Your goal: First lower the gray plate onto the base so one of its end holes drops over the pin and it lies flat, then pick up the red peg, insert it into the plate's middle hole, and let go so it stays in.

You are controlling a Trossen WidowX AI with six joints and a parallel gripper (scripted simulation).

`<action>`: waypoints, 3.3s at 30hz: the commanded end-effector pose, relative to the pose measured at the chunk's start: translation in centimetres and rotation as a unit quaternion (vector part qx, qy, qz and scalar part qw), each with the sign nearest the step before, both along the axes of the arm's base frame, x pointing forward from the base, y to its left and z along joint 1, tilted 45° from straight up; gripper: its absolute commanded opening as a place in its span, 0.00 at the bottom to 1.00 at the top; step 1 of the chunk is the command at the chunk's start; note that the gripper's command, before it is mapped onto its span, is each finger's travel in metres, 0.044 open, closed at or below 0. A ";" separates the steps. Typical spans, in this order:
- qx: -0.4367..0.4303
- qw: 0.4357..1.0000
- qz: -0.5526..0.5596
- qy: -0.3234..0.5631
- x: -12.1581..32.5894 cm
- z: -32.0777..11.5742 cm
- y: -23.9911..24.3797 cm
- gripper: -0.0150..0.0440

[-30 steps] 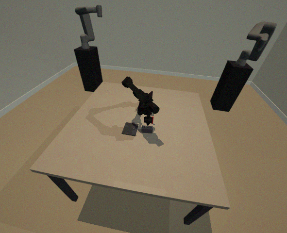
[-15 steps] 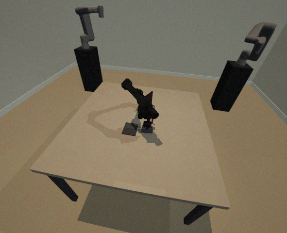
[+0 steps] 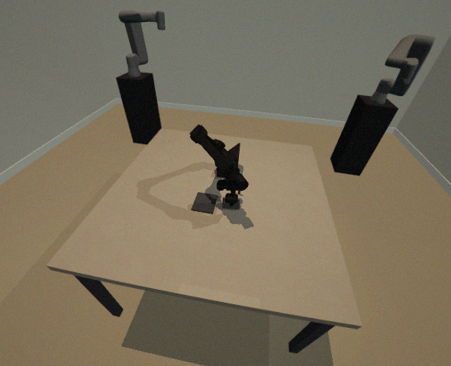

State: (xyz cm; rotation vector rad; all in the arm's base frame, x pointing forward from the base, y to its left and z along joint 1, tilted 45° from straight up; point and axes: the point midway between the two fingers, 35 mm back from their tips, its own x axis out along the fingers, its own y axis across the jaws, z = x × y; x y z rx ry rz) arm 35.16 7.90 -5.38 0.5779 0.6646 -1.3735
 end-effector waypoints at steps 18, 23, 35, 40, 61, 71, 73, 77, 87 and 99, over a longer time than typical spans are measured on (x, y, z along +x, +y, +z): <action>-0.006 1.000 0.001 0.006 0.0 -2.6 -2.7 1.00; -0.007 1.000 0.001 0.005 0.0 -3.2 -3.3 1.00; -0.007 1.000 0.000 0.005 -0.1 -3.3 -3.4 0.60; -0.007 1.000 0.000 0.005 -0.1 -3.3 -3.4 0.48; -0.004 1.000 0.001 0.006 0.5 -0.7 -0.6 0.25; -0.002 1.000 0.003 0.007 0.5 1.5 1.6 0.25; -0.002 1.000 0.004 0.007 0.5 2.0 2.0 0.25; -0.001 1.000 0.005 0.008 0.4 2.9 2.8 0.25; -0.003 1.000 0.002 0.007 0.1 5.3 4.7 0.25; -0.001 1.000 -0.012 -0.006 0.0 7.0 4.6 0.25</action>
